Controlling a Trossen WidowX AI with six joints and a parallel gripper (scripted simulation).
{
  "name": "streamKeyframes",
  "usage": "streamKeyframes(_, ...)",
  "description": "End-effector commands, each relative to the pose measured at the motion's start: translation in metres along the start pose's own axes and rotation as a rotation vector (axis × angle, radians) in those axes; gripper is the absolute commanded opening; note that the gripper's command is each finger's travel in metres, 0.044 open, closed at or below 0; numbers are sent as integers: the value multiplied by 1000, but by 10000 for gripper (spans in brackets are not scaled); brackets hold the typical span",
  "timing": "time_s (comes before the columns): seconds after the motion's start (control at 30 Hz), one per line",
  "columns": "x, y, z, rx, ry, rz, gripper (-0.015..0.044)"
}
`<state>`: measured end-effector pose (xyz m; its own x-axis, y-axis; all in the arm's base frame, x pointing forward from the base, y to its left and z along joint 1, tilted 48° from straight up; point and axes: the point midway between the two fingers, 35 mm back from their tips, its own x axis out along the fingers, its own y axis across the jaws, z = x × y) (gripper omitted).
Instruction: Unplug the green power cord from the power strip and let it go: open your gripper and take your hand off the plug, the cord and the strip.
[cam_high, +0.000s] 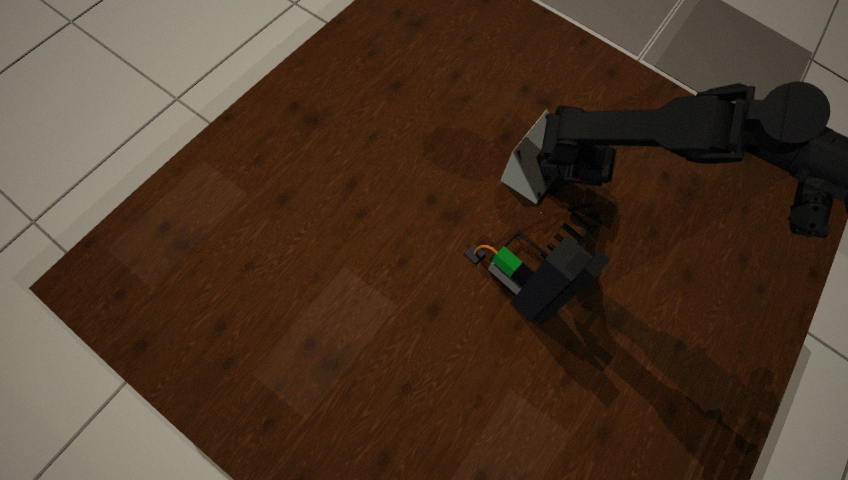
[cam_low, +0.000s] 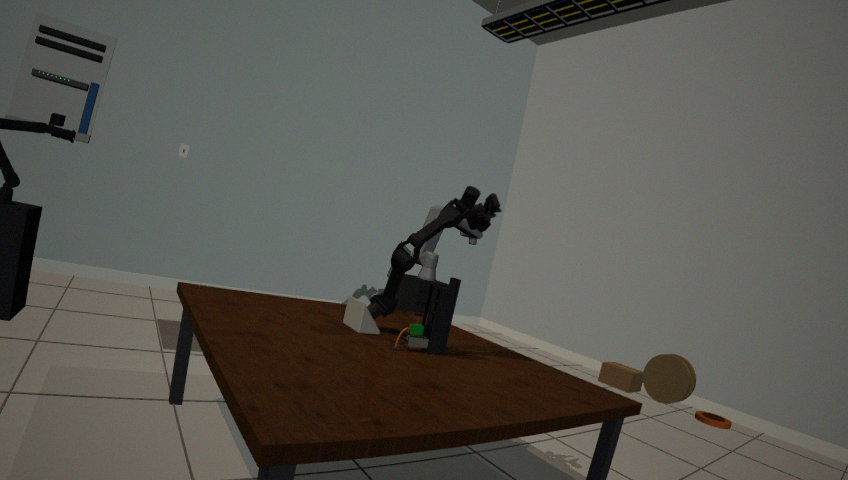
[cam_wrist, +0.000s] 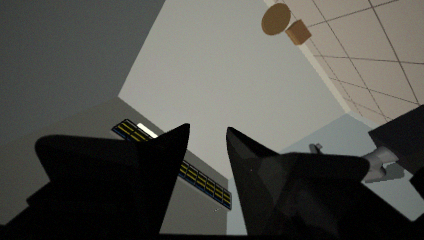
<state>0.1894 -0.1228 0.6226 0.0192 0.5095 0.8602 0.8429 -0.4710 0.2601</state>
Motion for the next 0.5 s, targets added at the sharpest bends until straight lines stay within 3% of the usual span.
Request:
streamKeyframes(0.0,16,-42,-16,-147,-24,-69,160)
streamKeyframes(0.47,59,-151,-19,-611,-160,-236,160)
